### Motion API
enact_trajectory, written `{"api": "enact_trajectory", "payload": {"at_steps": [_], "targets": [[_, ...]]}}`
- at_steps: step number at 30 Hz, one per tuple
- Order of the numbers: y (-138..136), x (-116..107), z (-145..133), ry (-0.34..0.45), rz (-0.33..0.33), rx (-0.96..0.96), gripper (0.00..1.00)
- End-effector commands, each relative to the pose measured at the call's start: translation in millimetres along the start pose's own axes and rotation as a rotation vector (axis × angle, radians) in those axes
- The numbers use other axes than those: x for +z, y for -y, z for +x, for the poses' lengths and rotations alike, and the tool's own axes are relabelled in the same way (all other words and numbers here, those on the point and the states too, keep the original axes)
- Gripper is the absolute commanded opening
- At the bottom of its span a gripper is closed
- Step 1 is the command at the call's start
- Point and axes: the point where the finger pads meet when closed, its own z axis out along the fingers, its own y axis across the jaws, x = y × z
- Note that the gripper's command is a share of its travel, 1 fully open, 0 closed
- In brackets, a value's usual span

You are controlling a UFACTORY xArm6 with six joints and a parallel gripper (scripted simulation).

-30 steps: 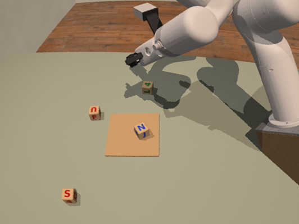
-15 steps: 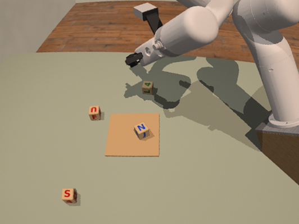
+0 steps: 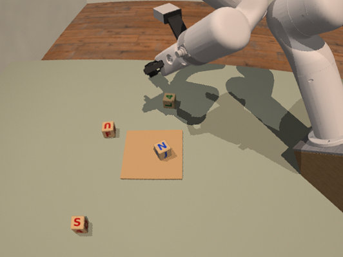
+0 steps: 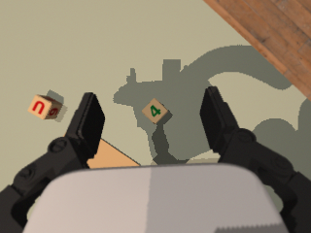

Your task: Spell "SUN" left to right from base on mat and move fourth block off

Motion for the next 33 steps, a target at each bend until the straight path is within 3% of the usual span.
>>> {"api": "enact_trajectory", "payload": {"at_steps": [1, 13, 17, 19, 21, 23, 26, 28, 31, 33], "targets": [[0, 0, 1, 0.000, 0.000, 0.002, 1.00], [6, -1, 2, 0.017, -0.001, 0.012, 1.00], [38, -7, 6, 0.109, -0.011, 0.063, 1.00], [38, -7, 6, 0.109, -0.011, 0.063, 1.00], [68, -13, 7, 0.187, -0.022, 0.109, 1.00], [68, -13, 7, 0.187, -0.022, 0.109, 1.00], [107, -24, 3, 0.280, -0.040, 0.166, 1.00], [107, -24, 3, 0.280, -0.040, 0.166, 1.00], [153, -39, -7, 0.381, -0.063, 0.230, 1.00], [153, -39, -7, 0.382, -0.063, 0.231, 1.00]]}}
